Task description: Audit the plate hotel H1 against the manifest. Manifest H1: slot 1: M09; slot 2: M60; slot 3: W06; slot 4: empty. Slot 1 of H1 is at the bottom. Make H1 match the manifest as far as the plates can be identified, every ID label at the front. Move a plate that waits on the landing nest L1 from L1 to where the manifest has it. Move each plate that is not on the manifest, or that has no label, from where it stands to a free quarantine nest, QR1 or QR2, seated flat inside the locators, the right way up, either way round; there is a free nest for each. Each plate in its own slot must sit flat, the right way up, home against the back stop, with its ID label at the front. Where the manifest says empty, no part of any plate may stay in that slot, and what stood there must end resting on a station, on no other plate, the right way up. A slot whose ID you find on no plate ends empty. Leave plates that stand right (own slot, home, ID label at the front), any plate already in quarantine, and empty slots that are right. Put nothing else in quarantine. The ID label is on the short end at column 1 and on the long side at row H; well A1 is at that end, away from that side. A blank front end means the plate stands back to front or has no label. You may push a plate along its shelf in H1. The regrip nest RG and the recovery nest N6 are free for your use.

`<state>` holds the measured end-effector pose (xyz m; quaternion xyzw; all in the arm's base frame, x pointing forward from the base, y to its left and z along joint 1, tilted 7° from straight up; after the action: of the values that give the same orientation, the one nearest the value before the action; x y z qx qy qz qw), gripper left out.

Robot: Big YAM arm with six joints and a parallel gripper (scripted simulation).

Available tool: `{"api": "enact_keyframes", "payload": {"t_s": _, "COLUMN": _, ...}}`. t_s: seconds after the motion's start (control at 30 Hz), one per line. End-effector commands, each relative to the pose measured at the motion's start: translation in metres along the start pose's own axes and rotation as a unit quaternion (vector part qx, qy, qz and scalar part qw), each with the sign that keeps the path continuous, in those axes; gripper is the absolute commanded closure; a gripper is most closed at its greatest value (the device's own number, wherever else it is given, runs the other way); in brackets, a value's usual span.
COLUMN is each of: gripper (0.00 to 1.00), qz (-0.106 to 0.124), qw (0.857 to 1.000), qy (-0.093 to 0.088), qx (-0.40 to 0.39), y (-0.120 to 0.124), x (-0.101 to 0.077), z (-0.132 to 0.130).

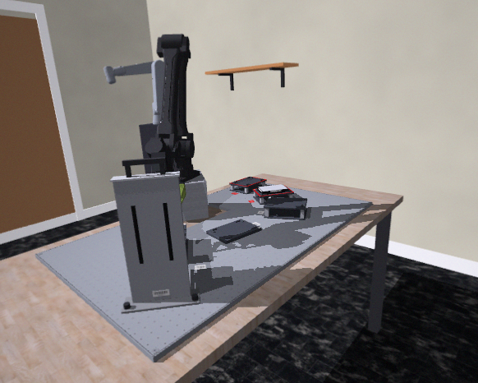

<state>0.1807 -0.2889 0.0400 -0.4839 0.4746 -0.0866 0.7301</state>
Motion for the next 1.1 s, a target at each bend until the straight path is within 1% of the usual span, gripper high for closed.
{"api": "enact_keyframes", "payload": {"t_s": 0.0, "gripper": 0.00, "qz": 0.001, "qw": 1.000, "qy": 0.003, "qx": -0.002, "y": 0.000, "x": -0.007, "z": -0.003}}
{"api": "enact_keyframes", "payload": {"t_s": 0.13, "gripper": 0.00, "qz": 0.002, "qw": 1.000, "qy": 0.002, "qx": 0.000, "y": 0.000, "x": -0.010, "z": -0.002}}
{"api": "enact_keyframes", "payload": {"t_s": 0.4, "gripper": 0.00, "qz": 0.002, "qw": 1.000, "qy": 0.003, "qx": -0.002, "y": 0.001, "x": -0.023, "z": -0.003}}
{"api": "enact_keyframes", "payload": {"t_s": 0.43, "gripper": 0.00, "qz": -0.005, "qw": 1.000, "qy": 0.004, "qx": -0.003, "y": -0.010, "x": -0.024, "z": -0.004}}
{"api": "enact_keyframes", "payload": {"t_s": 0.47, "gripper": 0.00, "qz": -0.019, "qw": 1.000, "qy": 0.005, "qx": -0.006, "y": -0.029, "x": -0.025, "z": -0.006}}
{"api": "enact_keyframes", "payload": {"t_s": 0.6, "gripper": 0.00, "qz": -0.022, "qw": 1.000, "qy": 0.006, "qx": -0.006, "y": -0.043, "x": -0.036, "z": -0.005}}
{"api": "enact_keyframes", "payload": {"t_s": 0.67, "gripper": 0.00, "qz": -0.022, "qw": 1.000, "qy": 0.006, "qx": -0.006, "y": -0.043, "x": -0.036, "z": -0.005}}
{"api": "enact_keyframes", "payload": {"t_s": 0.7, "gripper": 0.00, "qz": 0.001, "qw": 1.000, "qy": 0.001, "qx": -0.001, "y": -0.016, "x": -0.039, "z": 0.000}}
{"api": "enact_keyframes", "payload": {"t_s": 0.77, "gripper": 0.00, "qz": -0.023, "qw": 1.000, "qy": 0.005, "qx": -0.007, "y": -0.052, "x": -0.044, "z": -0.004}}
{"api": "enact_keyframes", "payload": {"t_s": 1.07, "gripper": 0.00, "qz": -0.026, "qw": 1.000, "qy": 0.007, "qx": -0.008, "y": -0.077, "x": -0.069, "z": -0.002}}
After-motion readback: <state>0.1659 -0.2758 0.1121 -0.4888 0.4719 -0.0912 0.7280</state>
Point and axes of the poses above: the point where the finger pads meet when closed, its own x axis out along the fingers, its own z axis across the jaws, y = z × x, the point moved 2 cm from there along -x, back along the fingers, and after that the axes turned 5 degrees about x, right-handed, at the moved point
